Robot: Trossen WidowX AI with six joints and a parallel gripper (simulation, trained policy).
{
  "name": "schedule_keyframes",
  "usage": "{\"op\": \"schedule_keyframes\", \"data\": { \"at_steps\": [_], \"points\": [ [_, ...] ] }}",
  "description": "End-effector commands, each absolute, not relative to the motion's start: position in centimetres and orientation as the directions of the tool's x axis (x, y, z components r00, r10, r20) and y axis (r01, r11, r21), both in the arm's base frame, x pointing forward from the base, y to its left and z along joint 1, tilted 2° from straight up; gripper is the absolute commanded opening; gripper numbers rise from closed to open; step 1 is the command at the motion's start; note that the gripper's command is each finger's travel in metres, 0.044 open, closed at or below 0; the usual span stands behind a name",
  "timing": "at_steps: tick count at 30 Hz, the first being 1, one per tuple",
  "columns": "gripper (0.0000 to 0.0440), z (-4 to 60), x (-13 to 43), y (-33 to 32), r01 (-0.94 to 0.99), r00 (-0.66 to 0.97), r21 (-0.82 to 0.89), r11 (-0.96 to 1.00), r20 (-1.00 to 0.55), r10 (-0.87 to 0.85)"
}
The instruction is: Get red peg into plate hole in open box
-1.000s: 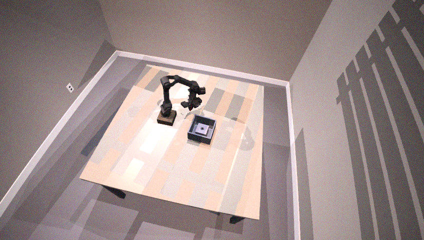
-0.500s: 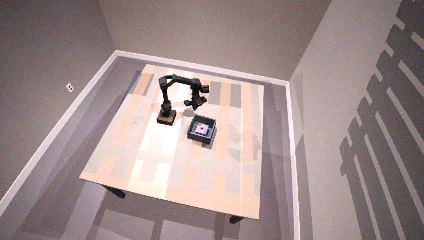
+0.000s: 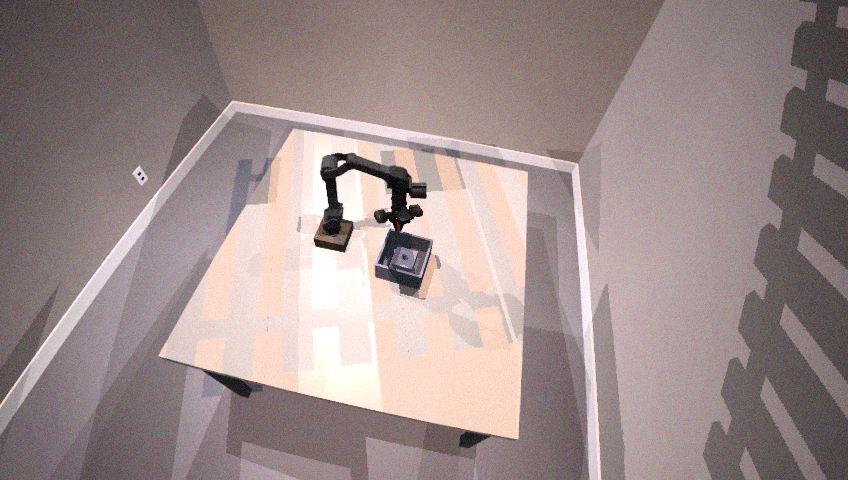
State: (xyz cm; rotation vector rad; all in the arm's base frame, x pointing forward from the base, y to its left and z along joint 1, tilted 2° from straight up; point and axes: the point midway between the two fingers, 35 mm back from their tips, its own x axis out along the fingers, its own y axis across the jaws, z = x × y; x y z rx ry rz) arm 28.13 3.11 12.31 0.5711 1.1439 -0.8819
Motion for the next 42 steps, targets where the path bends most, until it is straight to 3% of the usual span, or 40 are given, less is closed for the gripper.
{"op": "schedule_keyframes", "data": {
  "at_steps": [1,25,32,35,37,42],
  "points": [
    [0.0,11.8,29.1,1.8,0.839,0.146,-0.049,0.542,-0.939,-0.311],
    [0.0004,6.9,33.3,-4.0,0.757,0.124,-0.047,0.651,-0.969,-0.215],
    [0.0144,5.3,33.6,-4.4,0.732,0.095,-0.049,0.679,-0.98,-0.174],
    [0.0147,5.7,34.0,-5.0,0.715,0.097,-0.051,0.698,-0.98,-0.172],
    [0.0172,6.0,34.5,-5.1,0.71,0.101,-0.044,0.703,-0.981,-0.163],
    [0.0295,6.8,35.9,-5.2,0.704,0.109,-0.018,0.71,-0.985,-0.132]
  ]
}}
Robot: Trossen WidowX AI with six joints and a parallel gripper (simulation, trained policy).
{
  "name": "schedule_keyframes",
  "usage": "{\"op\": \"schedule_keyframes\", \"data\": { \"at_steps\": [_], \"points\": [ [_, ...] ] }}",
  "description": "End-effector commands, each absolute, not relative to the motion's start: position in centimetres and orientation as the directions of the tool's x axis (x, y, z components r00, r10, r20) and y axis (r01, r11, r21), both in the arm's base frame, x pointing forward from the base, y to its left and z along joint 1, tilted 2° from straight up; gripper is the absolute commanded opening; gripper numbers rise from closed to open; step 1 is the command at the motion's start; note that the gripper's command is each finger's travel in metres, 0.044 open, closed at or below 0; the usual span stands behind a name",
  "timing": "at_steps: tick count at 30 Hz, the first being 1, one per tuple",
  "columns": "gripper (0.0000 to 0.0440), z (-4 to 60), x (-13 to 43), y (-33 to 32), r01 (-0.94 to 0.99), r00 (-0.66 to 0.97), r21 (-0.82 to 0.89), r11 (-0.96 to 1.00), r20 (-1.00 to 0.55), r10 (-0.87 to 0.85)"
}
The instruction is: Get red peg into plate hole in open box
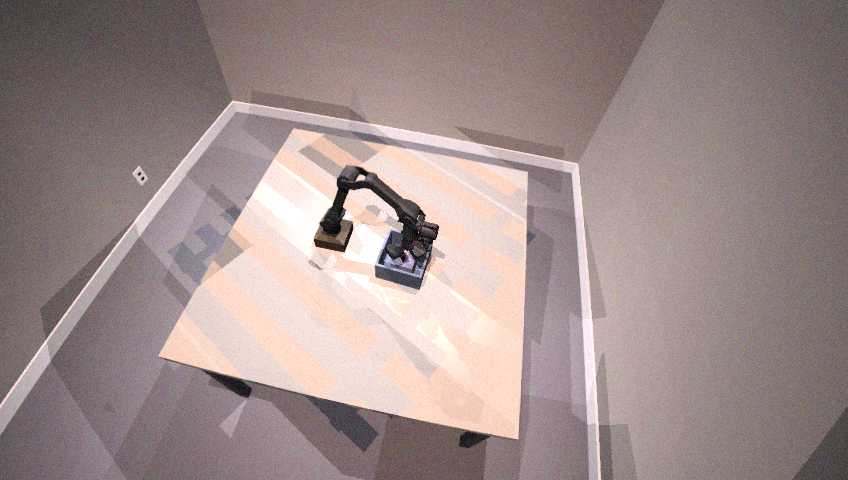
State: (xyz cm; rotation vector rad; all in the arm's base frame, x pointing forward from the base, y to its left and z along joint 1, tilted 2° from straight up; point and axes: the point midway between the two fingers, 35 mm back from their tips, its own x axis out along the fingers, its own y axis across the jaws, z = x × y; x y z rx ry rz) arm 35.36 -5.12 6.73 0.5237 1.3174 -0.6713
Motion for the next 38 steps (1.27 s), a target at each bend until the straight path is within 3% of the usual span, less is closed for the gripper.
{"op": "schedule_keyframes", "data": {
  "at_steps": [1,6,22,38],
  "points": [
    [0.0321,7.0,36.2,-5.2,0.703,0.111,-0.011,0.711,-0.986,-0.125],
    [0.044,7.9,37.9,-5.1,0.696,0.122,0.027,0.718,-0.989,-0.082],
    [0.044,11.6,43.5,-3.1,0.634,0.237,0.177,0.753,-0.971,0.029],
    [0.044,11.7,43.6,-3.0,0.631,0.242,0.181,0.754,-0.97,0.03]
  ]
}}
